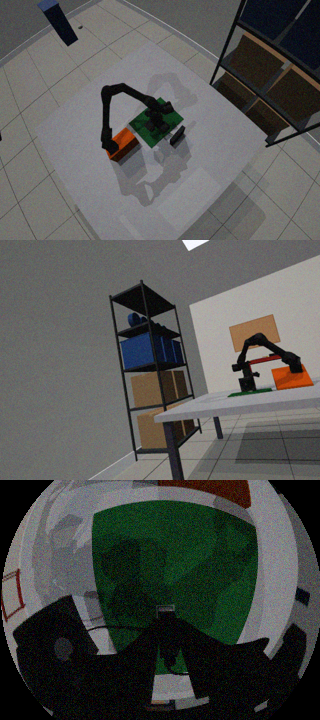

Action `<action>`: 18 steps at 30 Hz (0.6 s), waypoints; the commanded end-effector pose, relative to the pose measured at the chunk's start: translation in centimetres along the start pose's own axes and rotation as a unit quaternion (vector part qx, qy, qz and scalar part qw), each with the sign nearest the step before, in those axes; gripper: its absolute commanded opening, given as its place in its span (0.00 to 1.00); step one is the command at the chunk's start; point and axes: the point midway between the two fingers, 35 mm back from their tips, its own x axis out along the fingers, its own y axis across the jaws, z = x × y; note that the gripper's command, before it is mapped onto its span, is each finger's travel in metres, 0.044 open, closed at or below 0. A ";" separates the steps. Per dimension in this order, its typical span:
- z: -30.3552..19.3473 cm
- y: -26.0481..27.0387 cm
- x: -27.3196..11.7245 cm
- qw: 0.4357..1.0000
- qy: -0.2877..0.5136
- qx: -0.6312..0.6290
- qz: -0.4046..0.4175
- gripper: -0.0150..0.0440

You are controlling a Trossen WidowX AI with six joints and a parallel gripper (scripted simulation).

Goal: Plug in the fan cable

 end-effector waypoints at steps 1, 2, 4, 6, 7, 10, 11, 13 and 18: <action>0.1 0.0 0.5 1.000 -0.003 0.002 -0.002 0.25; 0.1 0.0 0.5 1.000 -0.003 0.002 -0.002 0.25; 0.1 0.0 0.5 1.000 -0.003 0.002 -0.002 0.25; 0.1 0.0 0.6 1.000 -0.003 0.002 -0.002 0.25; 0.1 0.0 0.6 1.000 -0.003 0.002 -0.002 0.25; 0.1 0.0 0.7 1.000 -0.003 0.002 -0.002 0.25; 0.1 0.0 0.8 1.000 -0.003 0.002 -0.002 0.25; 0.0 0.0 0.4 1.000 0.001 -0.001 0.000 0.30; 0.0 0.0 0.4 1.000 0.001 -0.001 0.000 0.52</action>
